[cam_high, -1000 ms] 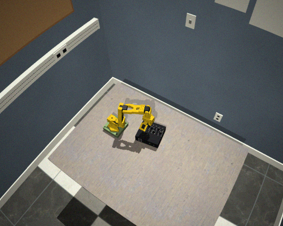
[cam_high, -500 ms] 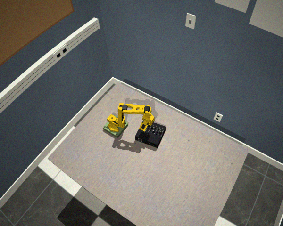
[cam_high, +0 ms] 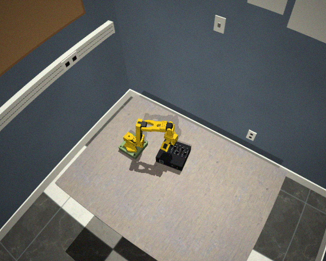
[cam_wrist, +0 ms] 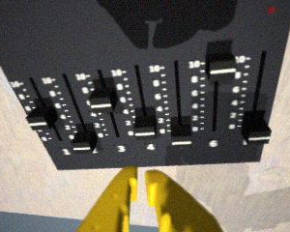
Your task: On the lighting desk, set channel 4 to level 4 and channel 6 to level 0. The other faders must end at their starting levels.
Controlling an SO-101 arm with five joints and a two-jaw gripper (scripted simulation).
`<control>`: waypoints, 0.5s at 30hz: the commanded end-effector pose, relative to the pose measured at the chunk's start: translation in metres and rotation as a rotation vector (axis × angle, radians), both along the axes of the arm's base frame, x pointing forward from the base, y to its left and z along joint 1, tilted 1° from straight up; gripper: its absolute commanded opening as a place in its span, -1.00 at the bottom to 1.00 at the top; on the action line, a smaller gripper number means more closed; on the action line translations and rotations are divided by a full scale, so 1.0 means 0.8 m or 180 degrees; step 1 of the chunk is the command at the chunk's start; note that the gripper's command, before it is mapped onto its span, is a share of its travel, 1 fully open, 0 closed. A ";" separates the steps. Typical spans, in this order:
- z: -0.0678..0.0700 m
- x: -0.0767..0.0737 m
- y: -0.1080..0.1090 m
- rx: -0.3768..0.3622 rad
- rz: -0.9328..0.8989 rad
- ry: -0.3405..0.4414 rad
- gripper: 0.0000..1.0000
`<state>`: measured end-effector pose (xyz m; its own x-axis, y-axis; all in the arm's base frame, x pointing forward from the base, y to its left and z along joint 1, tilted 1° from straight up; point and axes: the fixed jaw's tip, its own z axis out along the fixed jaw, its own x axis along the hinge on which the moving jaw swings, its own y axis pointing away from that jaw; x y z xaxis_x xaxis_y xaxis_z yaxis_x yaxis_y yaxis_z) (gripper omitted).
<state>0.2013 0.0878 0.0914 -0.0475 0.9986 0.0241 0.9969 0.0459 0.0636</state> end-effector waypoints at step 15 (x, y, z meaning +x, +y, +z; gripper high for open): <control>-0.003 -0.004 0.000 -0.0006 -0.0339 0.0072 -1.00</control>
